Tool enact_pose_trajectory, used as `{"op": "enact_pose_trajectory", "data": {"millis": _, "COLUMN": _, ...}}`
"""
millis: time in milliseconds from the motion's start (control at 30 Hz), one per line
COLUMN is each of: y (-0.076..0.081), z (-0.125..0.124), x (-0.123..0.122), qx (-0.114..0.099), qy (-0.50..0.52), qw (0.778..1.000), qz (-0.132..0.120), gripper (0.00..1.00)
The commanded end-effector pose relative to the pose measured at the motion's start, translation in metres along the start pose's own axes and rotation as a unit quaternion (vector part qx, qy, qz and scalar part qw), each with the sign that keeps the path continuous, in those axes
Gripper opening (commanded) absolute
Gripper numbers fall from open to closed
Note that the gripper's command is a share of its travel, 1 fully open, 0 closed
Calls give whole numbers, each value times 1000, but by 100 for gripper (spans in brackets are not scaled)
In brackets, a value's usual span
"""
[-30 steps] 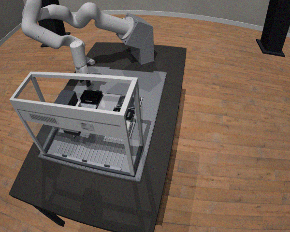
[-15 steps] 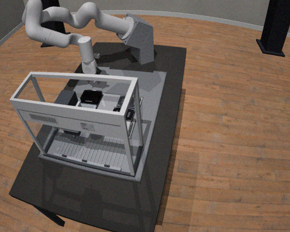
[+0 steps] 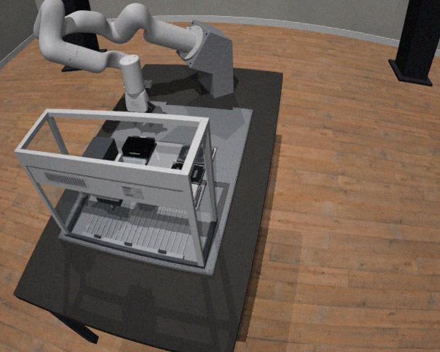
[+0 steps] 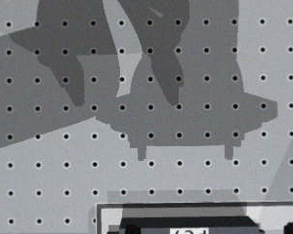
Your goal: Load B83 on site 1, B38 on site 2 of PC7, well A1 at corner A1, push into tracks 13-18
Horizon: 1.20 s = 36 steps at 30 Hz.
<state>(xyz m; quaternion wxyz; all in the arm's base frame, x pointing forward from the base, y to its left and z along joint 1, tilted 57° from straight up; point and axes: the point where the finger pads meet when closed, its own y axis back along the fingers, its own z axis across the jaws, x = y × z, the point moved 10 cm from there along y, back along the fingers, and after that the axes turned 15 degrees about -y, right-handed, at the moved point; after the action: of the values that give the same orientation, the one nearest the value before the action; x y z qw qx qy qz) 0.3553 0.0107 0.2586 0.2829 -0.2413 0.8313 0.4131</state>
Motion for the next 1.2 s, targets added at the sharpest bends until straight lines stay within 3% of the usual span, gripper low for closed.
{"op": "enact_pose_trajectory", "data": {"millis": 0, "y": -4, "z": 0, "x": 0, "qx": 0, "qy": 0, "qw": 1000, "qz": 0, "gripper": 82}}
{"op": "enact_pose_trajectory", "data": {"millis": 1167, "y": -56, "z": 0, "x": 0, "qx": 0, "qy": 0, "qw": 1000, "qz": 0, "gripper": 82}}
